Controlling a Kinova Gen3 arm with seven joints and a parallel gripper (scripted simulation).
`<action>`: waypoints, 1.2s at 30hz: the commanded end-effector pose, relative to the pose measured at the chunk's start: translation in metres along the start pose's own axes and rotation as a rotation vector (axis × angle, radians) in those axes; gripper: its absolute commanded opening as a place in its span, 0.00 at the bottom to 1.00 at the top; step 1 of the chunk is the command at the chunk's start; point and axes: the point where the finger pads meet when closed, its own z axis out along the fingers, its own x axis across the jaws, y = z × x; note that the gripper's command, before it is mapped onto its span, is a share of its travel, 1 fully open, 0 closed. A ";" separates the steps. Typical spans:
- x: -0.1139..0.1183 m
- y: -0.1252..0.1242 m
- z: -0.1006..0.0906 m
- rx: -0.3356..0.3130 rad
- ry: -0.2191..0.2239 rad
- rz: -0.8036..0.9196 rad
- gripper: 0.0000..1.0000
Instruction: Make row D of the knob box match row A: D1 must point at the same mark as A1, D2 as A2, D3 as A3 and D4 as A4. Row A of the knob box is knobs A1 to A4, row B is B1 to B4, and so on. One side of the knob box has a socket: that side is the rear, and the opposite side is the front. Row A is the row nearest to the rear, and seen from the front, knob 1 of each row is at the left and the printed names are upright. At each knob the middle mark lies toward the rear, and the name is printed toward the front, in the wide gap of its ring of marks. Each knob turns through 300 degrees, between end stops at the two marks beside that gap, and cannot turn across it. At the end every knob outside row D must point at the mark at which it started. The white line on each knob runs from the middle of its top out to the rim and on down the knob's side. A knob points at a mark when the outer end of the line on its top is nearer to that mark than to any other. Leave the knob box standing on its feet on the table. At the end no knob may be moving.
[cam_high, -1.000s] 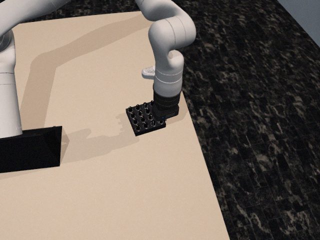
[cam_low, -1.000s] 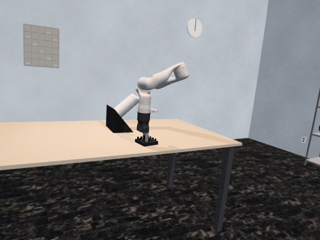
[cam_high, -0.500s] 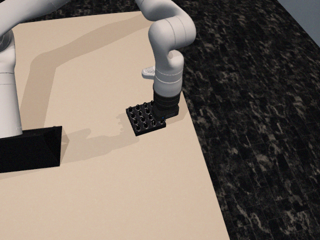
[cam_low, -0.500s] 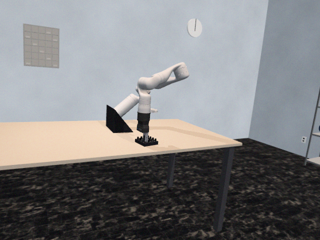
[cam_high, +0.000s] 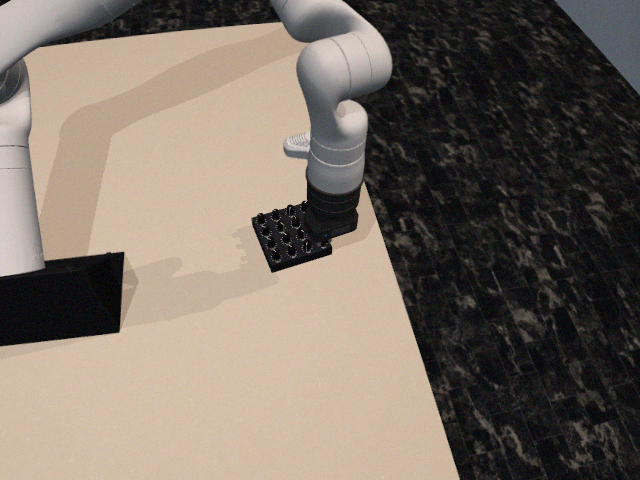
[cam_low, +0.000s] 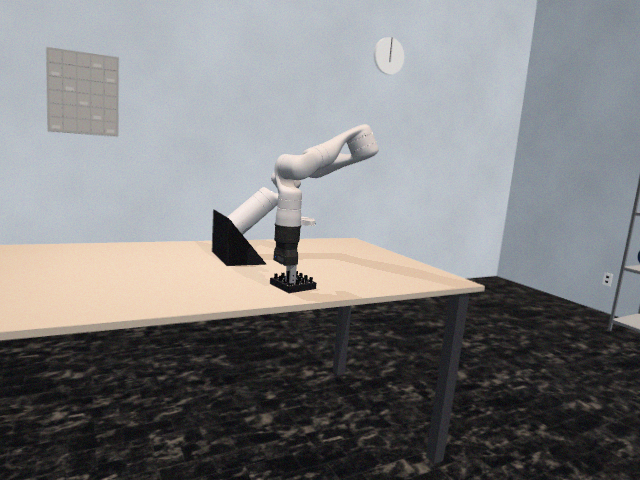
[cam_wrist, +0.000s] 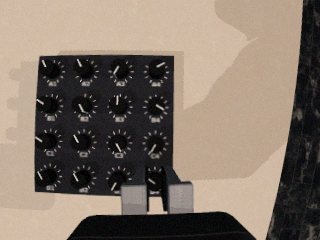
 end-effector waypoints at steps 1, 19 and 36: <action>0.001 0.002 0.001 -0.005 0.005 -0.005 0.30; 0.001 0.002 0.001 -0.004 0.005 0.020 0.30; 0.000 0.002 0.002 -0.004 0.004 0.109 0.30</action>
